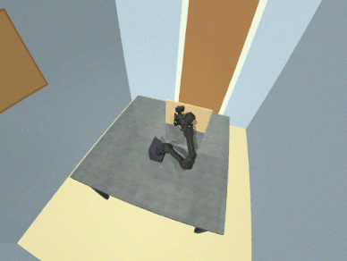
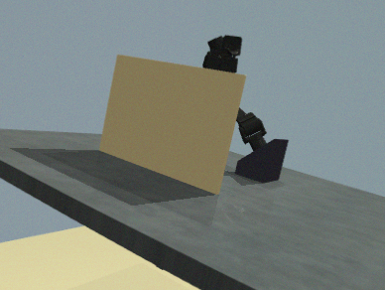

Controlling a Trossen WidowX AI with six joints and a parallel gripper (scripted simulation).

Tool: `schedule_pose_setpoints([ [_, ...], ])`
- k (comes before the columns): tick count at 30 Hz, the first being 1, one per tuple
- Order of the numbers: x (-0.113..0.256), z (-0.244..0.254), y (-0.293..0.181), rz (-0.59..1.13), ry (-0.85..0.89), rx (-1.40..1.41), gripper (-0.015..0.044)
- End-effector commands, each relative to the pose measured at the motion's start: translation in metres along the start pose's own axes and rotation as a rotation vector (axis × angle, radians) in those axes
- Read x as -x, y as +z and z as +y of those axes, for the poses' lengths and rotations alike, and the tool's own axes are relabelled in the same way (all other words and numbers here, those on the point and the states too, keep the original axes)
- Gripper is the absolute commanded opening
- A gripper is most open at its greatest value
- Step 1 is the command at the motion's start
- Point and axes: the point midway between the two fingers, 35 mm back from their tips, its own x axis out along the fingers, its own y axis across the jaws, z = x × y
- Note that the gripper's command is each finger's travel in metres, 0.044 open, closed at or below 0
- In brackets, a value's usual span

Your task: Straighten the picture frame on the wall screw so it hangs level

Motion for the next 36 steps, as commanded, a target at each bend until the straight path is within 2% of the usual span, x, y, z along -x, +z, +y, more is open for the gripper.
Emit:
schedule_pose_setpoints([
  [1, 0.023, -0.027, 0.019, -0.164, 0.039, -0.016, 0.0260],
  [12, 0.072, -0.097, 0.049, -0.626, 0.129, -0.046, 0.0260],
  [36, 0.073, -0.098, 0.049, -0.634, 0.130, -0.047, 0.0260],
])
